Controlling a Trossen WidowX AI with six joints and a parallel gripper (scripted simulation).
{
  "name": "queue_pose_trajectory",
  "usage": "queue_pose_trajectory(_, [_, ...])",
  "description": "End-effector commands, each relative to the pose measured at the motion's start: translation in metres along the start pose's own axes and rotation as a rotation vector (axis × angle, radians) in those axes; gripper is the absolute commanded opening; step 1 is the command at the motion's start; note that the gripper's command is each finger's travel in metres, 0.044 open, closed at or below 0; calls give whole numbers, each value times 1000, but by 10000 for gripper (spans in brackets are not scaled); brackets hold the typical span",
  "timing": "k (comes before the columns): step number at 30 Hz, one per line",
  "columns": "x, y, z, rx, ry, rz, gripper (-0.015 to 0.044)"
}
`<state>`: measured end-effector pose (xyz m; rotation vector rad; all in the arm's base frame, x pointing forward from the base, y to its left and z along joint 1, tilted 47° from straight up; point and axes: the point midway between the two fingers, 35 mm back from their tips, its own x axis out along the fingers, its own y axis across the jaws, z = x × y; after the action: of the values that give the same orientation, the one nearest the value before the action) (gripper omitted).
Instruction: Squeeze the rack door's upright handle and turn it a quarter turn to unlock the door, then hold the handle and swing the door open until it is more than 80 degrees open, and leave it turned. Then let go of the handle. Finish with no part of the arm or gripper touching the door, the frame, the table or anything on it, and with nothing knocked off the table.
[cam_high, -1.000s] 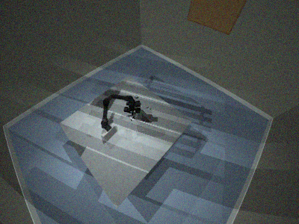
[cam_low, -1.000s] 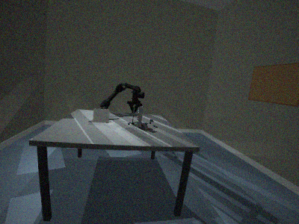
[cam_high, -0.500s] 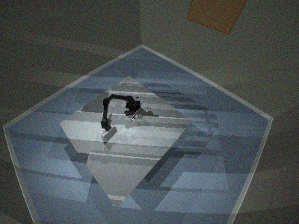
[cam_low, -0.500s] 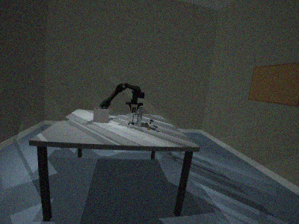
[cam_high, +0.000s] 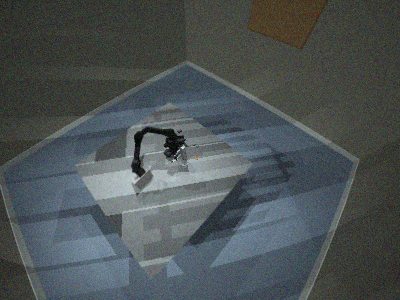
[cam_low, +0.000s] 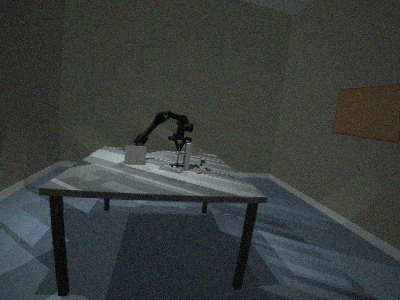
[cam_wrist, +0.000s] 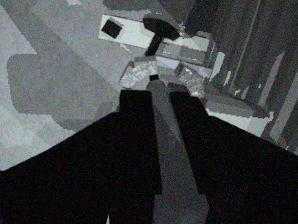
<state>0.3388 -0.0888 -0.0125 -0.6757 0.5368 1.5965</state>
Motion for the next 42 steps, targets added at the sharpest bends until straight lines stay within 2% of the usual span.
queue_pose_trajectory(1, [0,0,0,-5,-2,0,97])
queue_pose_trajectory(13, [0,0,0,-5,-2,0,17])
queue_pose_trajectory(19, [0,1,1,29,-2,0,15])
queue_pose_trajectory(42, [0,27,20,531,-2,1,15])
